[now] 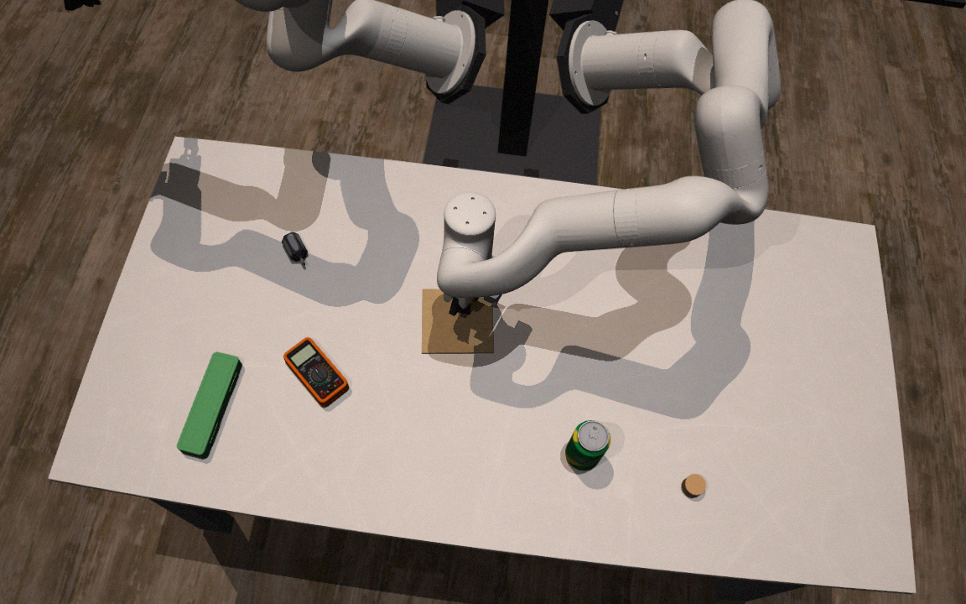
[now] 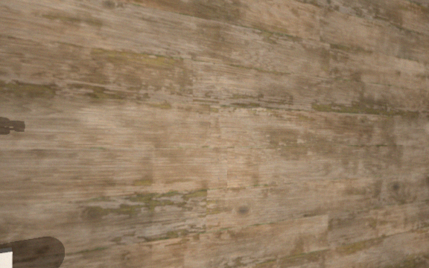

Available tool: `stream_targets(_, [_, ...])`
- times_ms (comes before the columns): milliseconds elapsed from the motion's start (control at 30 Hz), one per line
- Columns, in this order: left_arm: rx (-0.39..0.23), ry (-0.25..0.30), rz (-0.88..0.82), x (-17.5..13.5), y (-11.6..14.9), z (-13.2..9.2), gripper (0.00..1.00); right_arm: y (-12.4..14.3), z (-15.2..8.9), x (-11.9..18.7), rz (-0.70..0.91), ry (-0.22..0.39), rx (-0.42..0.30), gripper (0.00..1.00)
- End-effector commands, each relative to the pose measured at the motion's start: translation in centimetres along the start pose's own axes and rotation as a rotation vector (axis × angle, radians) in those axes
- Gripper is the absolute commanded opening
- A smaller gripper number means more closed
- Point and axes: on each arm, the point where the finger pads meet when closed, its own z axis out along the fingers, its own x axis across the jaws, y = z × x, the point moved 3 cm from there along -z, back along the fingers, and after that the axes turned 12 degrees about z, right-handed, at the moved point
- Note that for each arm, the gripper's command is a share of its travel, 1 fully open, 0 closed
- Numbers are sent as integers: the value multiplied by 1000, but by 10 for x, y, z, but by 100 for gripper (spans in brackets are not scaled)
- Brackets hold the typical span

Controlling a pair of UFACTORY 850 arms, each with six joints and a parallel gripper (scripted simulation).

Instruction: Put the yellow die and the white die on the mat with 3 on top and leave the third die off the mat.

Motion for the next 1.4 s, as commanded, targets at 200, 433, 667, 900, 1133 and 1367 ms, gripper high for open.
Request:
stream_targets(200, [0, 1, -1, 1, 0, -1, 35, 0, -1, 0, 0, -1, 2, 100])
stream_targets(433, [0, 1, -1, 1, 0, -1, 43, 0, -1, 0, 0, -1, 2, 100])
stream_targets(667, [0, 1, -1, 1, 0, -1, 43, 0, -1, 0, 0, -1, 2, 100])
stream_targets(900, [0, 1, -1, 1, 0, -4, 43, 0, -1, 0, 0, -1, 2, 100])
stream_targets(1133, [0, 1, -1, 1, 0, -29, 43, 0, -1, 0, 0, -1, 2, 100])
stream_targets(1367, [0, 1, -1, 0, 0, -56, 43, 0, -1, 0, 0, -1, 2, 100])
